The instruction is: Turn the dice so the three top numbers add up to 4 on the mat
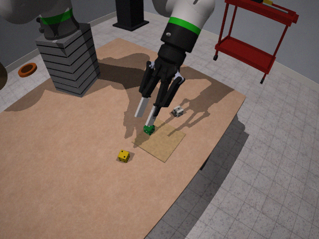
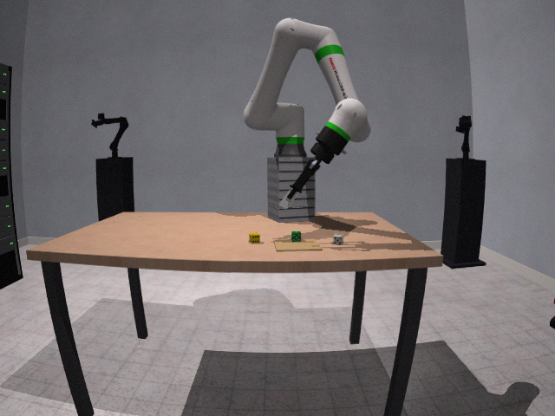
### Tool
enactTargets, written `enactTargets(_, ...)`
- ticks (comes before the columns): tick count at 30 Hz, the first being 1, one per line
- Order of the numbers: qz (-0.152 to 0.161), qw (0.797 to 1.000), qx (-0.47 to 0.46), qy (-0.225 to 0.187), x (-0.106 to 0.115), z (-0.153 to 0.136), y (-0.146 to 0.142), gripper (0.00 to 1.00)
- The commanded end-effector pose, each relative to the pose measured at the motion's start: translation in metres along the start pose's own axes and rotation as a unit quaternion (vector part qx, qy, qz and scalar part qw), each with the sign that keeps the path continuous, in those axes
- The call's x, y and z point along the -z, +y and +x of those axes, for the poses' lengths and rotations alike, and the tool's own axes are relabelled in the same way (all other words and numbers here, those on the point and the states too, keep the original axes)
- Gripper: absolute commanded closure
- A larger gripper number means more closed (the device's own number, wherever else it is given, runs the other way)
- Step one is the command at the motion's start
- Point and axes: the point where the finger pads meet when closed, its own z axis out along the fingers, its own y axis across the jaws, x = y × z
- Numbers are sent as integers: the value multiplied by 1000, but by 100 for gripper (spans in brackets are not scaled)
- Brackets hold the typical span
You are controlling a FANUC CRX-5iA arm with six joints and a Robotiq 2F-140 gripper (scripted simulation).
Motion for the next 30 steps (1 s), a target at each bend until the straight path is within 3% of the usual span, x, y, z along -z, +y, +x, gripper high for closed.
enactTargets(1, -12, 997, -77, -22, 3, -8, 3, 72)
enactTargets(8, -33, 983, -171, -51, 9, -21, 6, 72)
enactTargets(10, -49, 968, -234, -69, 14, -31, 7, 72)
enactTargets(20, -96, 912, -383, -109, 29, -56, 9, 72)
enactTargets(22, -112, 889, -428, -121, 35, -65, 8, 72)
enactTargets(25, -113, 887, -430, -121, 36, -65, 8, 72)
enactTargets(26, -130, 861, -473, -131, 42, -74, 8, 72)
enactTargets(30, -156, 821, -530, -144, 52, -86, 6, 72)
